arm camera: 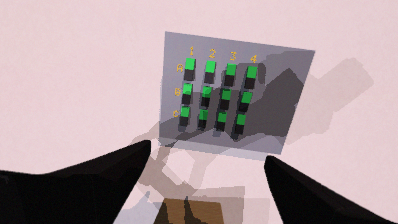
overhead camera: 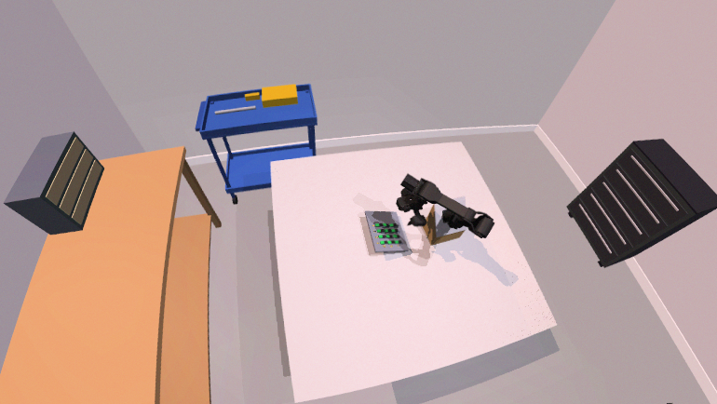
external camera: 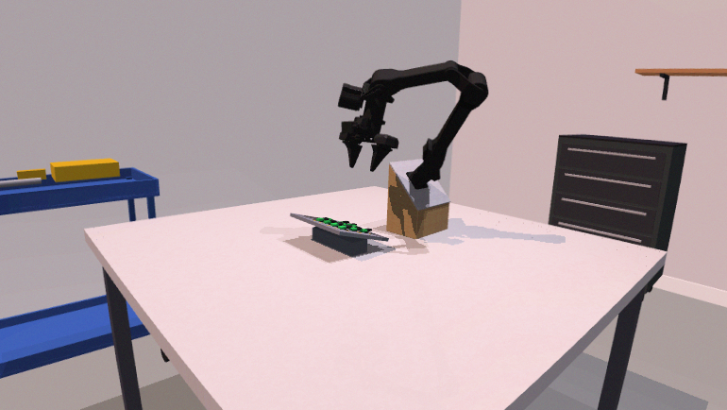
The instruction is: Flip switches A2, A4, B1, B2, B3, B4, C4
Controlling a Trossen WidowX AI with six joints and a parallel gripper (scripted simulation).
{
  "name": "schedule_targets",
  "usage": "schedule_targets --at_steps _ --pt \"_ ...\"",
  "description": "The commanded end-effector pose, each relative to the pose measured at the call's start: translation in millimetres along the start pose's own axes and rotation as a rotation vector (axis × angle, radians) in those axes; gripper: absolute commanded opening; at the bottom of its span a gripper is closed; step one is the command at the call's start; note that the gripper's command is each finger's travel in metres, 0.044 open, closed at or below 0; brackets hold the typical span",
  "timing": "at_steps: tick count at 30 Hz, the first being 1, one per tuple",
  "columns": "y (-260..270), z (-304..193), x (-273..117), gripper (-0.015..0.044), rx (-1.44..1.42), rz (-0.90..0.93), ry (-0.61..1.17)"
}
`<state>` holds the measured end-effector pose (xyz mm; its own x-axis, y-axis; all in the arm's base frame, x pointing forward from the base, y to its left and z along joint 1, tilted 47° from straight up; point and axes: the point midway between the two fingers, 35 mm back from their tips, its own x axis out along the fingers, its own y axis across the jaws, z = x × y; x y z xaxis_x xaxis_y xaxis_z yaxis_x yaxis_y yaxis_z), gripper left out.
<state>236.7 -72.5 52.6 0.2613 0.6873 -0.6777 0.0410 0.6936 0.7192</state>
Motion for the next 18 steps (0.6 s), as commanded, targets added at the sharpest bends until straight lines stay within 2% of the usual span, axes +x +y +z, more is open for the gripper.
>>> schedule_targets --at_steps 1,9,15,18 --pt "0 1 2 0.0374 -0.001 -0.001 0.000" --pt "5 35 88 0.0164 0.012 -0.005 -0.020" --pt "6 37 96 0.0006 0.019 -0.001 -0.025" --pt "6 37 122 0.0000 0.019 -0.002 -0.044"
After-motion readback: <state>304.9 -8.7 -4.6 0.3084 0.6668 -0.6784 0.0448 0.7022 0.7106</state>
